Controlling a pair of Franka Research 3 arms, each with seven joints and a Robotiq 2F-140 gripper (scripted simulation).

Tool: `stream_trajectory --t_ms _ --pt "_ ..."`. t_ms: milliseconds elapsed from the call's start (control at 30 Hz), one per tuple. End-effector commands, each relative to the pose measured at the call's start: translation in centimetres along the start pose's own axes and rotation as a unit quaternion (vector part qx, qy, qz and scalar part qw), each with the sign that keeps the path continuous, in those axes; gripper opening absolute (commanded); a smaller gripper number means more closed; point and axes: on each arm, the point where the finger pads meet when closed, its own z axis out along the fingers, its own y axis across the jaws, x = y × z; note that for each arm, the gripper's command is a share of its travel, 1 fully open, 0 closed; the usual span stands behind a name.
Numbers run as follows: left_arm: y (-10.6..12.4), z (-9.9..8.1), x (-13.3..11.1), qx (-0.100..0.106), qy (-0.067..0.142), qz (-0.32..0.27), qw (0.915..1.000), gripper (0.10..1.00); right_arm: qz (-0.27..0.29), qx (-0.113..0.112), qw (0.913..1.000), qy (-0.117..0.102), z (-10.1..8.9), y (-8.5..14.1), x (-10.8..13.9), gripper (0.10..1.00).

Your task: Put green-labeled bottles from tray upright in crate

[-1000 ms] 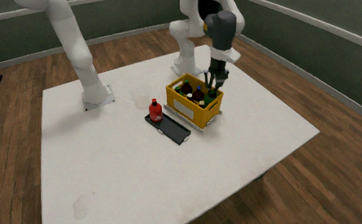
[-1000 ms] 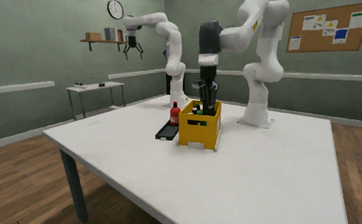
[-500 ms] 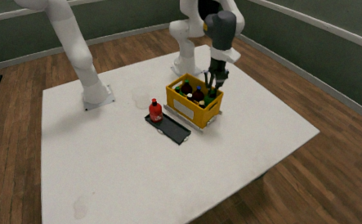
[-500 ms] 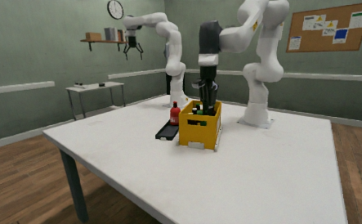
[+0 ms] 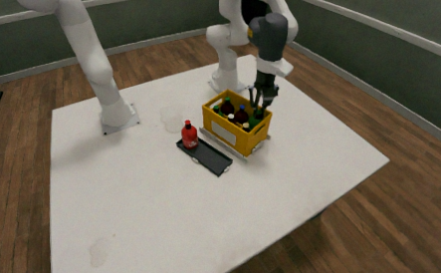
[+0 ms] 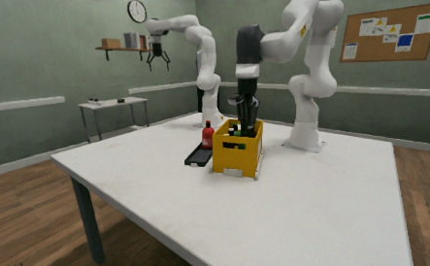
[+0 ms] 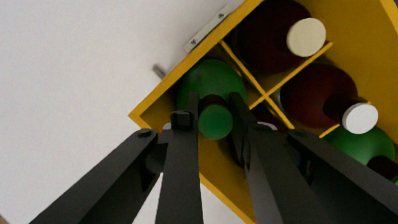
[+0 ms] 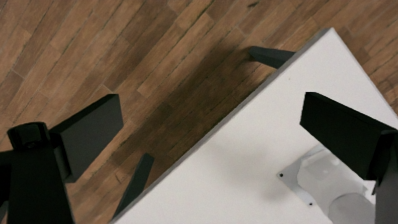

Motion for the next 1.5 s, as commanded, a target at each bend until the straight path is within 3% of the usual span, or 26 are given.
stream_trajectory --t_ms 0,1467 --pt "0.0 -0.3 0.4 -0.001 0.007 0.0 1.0 0.099 -0.002 0.002 1.0 0.0 0.0 -0.1 0.1 1.0" --pt "0.1 1.1 0.5 -0.001 0.007 0.0 1.0 0.099 -0.002 0.002 1.0 0.0 0.0 -0.1 0.1 1.0"
